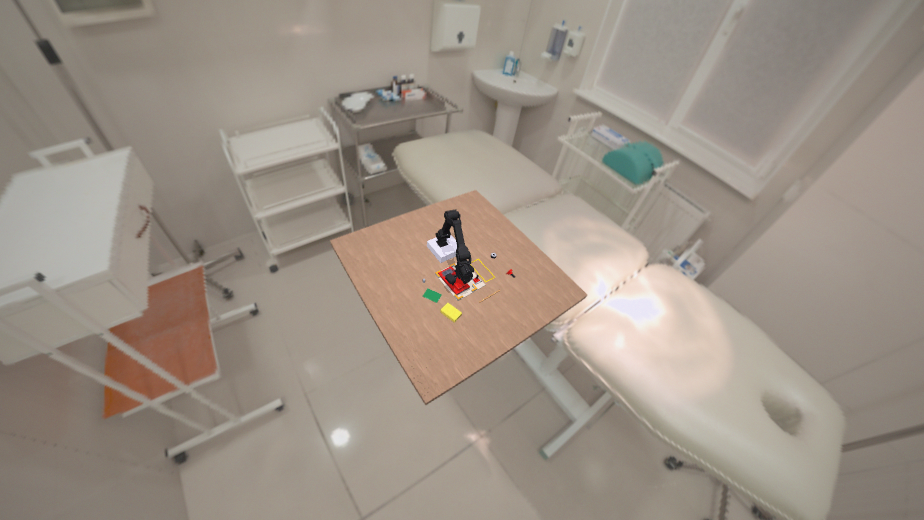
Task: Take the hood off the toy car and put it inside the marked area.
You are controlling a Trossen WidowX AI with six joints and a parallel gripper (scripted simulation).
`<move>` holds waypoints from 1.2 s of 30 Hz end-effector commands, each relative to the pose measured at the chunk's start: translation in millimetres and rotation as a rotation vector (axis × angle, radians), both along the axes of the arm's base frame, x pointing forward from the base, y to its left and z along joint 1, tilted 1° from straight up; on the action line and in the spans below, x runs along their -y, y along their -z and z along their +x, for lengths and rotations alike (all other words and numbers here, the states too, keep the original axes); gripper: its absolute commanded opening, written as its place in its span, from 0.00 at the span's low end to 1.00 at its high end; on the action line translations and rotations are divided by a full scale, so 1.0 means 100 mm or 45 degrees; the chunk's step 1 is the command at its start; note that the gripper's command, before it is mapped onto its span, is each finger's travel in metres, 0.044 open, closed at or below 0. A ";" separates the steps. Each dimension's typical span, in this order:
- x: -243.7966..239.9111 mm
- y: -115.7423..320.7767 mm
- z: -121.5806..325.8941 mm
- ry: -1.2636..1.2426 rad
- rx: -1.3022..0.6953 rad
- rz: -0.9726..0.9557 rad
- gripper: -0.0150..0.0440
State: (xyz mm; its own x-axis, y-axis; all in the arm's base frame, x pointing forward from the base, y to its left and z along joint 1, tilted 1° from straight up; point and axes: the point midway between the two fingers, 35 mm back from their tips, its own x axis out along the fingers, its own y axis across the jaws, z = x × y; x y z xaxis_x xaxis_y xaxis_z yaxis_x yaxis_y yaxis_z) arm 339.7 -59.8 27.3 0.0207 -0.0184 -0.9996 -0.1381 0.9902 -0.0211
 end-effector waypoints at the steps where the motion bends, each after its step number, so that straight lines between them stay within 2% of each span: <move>1: 0.00 0.04 -0.03 0.002 -0.012 -0.002 1.00; 20: 0.00 0.13 -0.03 0.002 -0.012 -0.002 1.00; 24: 0.00 0.10 0.00 0.003 -0.001 0.000 0.82; 33: 0.00 0.10 0.00 0.003 -0.001 0.000 0.72; 36: 0.00 0.09 0.00 0.003 -0.001 0.000 0.59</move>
